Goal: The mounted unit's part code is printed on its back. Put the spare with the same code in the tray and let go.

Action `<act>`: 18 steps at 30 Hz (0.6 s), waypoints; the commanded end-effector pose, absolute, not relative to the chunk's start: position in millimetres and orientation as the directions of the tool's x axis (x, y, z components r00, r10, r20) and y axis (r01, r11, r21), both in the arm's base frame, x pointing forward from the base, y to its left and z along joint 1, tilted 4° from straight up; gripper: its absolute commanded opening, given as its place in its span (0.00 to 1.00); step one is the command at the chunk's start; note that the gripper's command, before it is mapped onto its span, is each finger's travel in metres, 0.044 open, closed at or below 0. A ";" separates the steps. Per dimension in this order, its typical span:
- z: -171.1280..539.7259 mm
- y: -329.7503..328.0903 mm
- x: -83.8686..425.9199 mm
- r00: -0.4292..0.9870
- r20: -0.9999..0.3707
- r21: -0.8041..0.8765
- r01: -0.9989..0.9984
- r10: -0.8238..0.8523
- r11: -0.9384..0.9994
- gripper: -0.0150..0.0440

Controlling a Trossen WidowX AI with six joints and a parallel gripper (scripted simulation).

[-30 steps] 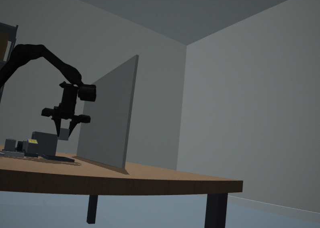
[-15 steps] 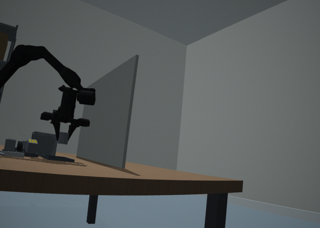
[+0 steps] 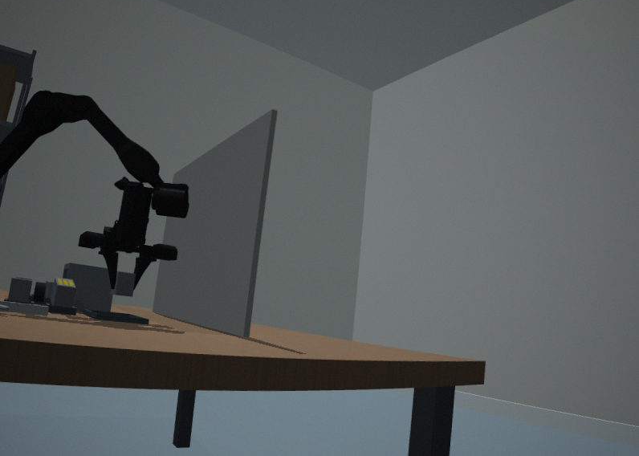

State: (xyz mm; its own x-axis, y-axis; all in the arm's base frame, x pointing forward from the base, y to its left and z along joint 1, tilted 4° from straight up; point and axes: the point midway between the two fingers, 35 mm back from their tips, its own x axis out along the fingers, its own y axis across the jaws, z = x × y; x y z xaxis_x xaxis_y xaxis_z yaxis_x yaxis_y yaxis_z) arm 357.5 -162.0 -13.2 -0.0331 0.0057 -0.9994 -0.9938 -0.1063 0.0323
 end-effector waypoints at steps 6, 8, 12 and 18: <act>-23.7 -161.8 353.9 -0.040 -0.999 0.039 -0.993 0.002 -0.110 0.25; -25.7 -161.7 353.5 -0.040 -0.999 0.039 -0.993 0.002 -0.110 0.25; -29.6 -161.4 352.7 -0.040 -0.999 0.039 -0.993 0.002 -0.110 0.25; -35.5 -160.9 351.4 -0.040 -0.999 0.040 -0.993 0.002 -0.110 0.25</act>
